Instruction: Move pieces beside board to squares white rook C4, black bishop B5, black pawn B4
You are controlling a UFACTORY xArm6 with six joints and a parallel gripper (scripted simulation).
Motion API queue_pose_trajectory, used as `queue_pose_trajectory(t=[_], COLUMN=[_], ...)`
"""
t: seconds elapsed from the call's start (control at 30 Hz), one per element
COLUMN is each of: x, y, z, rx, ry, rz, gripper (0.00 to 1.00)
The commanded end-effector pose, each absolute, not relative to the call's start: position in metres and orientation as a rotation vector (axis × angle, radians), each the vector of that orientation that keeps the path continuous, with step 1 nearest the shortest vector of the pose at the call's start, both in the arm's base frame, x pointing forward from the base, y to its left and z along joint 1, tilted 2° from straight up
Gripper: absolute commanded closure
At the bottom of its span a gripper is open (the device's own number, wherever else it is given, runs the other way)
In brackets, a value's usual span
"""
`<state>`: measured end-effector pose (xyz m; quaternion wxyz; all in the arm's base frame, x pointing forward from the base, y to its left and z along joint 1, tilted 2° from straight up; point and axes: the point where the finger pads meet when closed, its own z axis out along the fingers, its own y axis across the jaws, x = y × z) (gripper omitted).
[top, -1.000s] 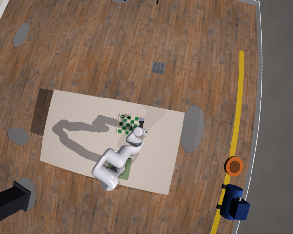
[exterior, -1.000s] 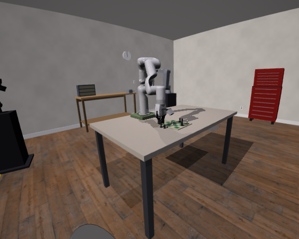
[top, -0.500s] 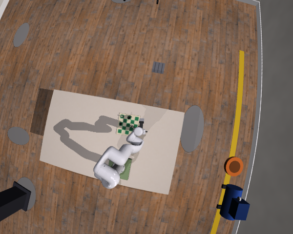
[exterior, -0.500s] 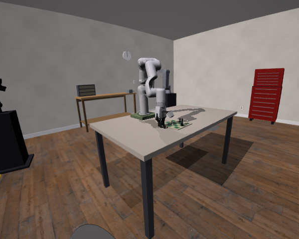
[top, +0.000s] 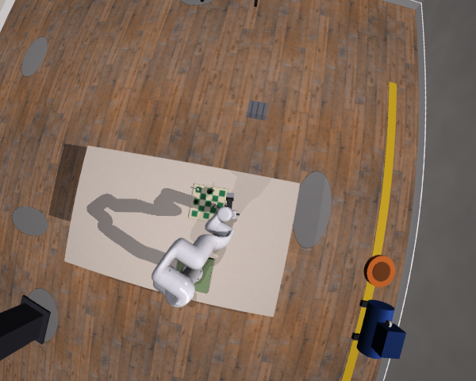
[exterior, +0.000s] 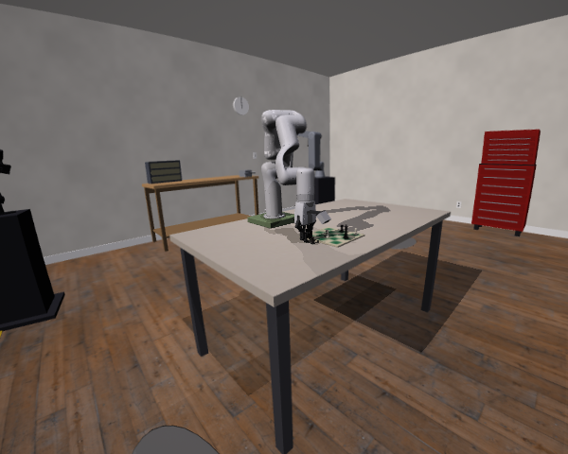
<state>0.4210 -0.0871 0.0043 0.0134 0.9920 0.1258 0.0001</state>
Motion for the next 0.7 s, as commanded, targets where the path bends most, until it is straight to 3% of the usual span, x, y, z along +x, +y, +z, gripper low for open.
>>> queue_pose_trajectory(t=[0.0,0.63,0.67], x=[0.4225,0.4225,0.4225], y=[-0.0874,-0.0874,-0.0874], z=[0.0056,0.0056,0.0056], rx=[3.089,3.089,3.089], ry=[0.392,0.392,0.392], rz=[0.006,0.006,0.006], gripper=[0.63,0.63,1.0])
